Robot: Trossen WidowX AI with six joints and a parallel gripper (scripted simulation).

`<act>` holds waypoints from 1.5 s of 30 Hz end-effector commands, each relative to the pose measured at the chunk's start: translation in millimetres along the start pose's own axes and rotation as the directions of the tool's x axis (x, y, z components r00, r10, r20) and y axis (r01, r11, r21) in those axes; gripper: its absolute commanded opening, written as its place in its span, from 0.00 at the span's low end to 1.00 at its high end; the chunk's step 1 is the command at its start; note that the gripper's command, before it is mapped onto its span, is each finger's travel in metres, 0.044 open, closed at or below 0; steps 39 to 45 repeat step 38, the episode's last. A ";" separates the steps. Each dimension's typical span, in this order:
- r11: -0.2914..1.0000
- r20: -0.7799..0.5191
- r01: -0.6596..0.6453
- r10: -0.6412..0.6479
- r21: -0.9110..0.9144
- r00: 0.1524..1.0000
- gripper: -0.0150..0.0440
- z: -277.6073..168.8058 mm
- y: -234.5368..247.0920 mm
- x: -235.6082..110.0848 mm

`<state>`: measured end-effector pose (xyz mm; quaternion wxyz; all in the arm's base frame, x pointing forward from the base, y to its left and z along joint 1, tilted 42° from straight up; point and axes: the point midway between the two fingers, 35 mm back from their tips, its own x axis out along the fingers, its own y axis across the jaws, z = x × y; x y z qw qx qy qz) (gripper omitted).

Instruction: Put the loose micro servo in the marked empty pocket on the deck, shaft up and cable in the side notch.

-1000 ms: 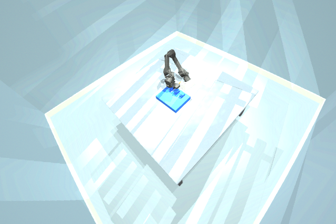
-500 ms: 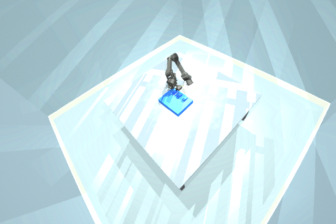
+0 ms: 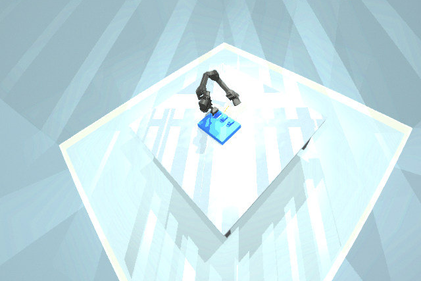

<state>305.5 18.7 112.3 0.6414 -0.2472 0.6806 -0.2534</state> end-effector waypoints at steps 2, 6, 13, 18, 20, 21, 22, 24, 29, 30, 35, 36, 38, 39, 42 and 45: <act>1.000 0.007 -0.003 0.003 -0.028 1.000 1.00 2.5 1.5 -13.9; 0.997 0.037 -0.008 0.011 -0.071 0.999 1.00 -4.0 1.6 -39.0; 0.997 0.037 -0.008 0.011 -0.071 0.999 1.00 -4.0 1.6 -39.0; 0.997 0.037 -0.008 0.011 -0.071 0.999 1.00 -4.0 1.6 -39.0; 0.997 0.037 -0.008 0.011 -0.071 0.999 1.00 -4.0 1.6 -39.0; 0.997 0.037 -0.008 0.011 -0.071 0.999 1.00 -4.0 1.6 -39.0; 0.997 0.037 -0.008 0.011 -0.071 0.999 1.00 -4.0 1.6 -39.0; 0.997 0.037 -0.008 0.011 -0.071 0.999 1.00 -4.0 1.6 -39.0; 0.997 0.037 -0.008 0.011 -0.071 0.999 1.00 -4.0 1.6 -39.0; 0.997 0.037 -0.008 0.011 -0.071 0.999 1.00 -4.0 1.6 -39.0; 0.997 0.037 -0.008 0.011 -0.071 0.999 1.00 -4.0 1.6 -39.0; 0.997 0.037 -0.008 0.011 -0.071 0.999 1.00 -4.0 1.6 -39.0; 0.997 0.037 -0.008 0.011 -0.071 0.999 1.00 -4.0 1.6 -39.0; 0.997 0.037 -0.008 0.011 -0.071 0.999 1.00 -4.0 1.6 -39.0; 0.997 0.037 -0.008 0.011 -0.071 0.999 1.00 -4.0 1.6 -39.0; 0.997 0.037 -0.008 0.011 -0.071 0.999 1.00 -4.0 1.6 -39.0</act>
